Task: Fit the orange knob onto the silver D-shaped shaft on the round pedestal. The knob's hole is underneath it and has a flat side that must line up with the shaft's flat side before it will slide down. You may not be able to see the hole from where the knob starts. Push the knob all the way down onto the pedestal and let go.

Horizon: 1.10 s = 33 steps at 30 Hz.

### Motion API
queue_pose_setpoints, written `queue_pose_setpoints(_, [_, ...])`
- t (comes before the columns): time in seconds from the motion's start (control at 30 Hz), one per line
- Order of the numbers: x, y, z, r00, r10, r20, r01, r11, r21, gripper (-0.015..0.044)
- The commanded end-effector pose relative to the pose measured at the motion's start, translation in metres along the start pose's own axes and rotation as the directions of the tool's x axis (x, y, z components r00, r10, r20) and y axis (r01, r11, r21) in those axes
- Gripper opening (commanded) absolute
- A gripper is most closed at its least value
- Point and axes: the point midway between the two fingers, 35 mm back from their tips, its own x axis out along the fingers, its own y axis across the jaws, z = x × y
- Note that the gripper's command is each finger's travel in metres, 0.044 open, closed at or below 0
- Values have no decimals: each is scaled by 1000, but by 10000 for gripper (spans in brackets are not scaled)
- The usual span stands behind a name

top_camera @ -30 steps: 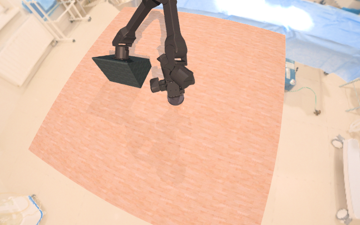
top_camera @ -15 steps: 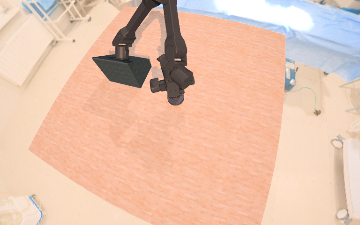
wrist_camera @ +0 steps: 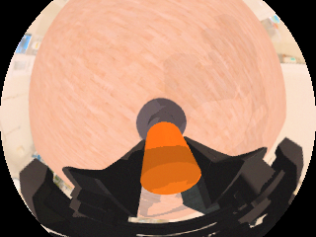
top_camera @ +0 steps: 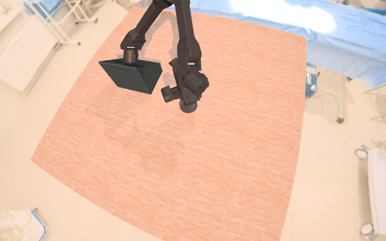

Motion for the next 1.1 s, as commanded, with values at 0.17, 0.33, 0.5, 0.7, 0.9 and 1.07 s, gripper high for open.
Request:
queue_pose_setpoints(0.17, [0,0,1,1000,4,5,-4,1000,-28,0])
queue_pose_setpoints(0.33, [0,0,0,1000,4,5,-4,1000,-28,0])
queue_pose_setpoints(0.5, [0,-1,-2,1000,4,5,-3,1000,-28,0])
queue_pose_setpoints(0.7, [3,0,-1,1000,4,5,-4,1000,-28,0])
queue_pose_setpoints(0.9, [1,0,-1,1000,4,5,-4,1000,-28,0])
queue_pose_setpoints(1.07, [-2,0,1,1000,4,5,-3,1000,-28,0])
